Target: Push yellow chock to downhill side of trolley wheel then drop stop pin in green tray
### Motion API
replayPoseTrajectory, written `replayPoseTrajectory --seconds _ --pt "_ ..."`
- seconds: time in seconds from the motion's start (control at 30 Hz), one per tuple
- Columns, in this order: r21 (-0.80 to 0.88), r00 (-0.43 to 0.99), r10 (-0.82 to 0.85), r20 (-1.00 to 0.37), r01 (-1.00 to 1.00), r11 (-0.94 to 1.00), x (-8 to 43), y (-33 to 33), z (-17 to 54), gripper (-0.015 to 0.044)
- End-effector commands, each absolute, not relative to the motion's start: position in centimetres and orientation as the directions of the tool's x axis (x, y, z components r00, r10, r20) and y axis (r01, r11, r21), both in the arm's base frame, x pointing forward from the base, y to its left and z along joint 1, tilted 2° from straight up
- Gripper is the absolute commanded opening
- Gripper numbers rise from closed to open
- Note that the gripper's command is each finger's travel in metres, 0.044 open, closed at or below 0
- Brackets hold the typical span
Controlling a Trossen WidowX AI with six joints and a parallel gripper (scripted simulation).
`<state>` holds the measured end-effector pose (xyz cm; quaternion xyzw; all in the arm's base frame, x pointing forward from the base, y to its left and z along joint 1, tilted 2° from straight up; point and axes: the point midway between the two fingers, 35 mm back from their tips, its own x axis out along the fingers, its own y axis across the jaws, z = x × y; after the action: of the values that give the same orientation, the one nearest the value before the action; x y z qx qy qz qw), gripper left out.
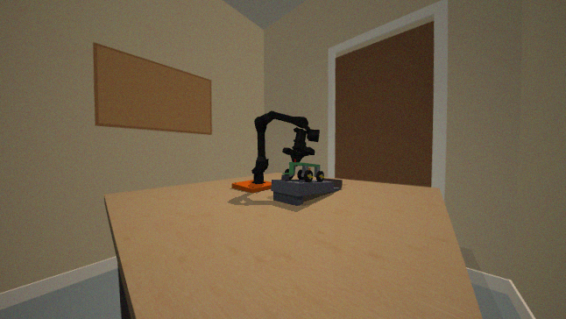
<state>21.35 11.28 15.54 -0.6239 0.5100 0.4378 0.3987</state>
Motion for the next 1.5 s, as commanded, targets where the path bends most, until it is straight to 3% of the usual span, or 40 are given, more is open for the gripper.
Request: replayPoseTrajectory --seconds 0.0,0.23,0.67,1.47 --pt "-0.055 0.099 -0.279 -0.955 -0.986 -0.160 21.14 12.83 15.49 0.0000" --pt "-0.046 0.099 -0.272 -0.957 -0.979 -0.196 21.06 13.14 15.43 0.0000" --pt "0.023 0.100 -0.195 -0.976 -0.838 -0.546 21.02 12.83 15.44 0.0000" --pt "0.038 0.068 -0.059 -0.996 -0.275 -0.961 21.13 12.35 15.49 0.0000"
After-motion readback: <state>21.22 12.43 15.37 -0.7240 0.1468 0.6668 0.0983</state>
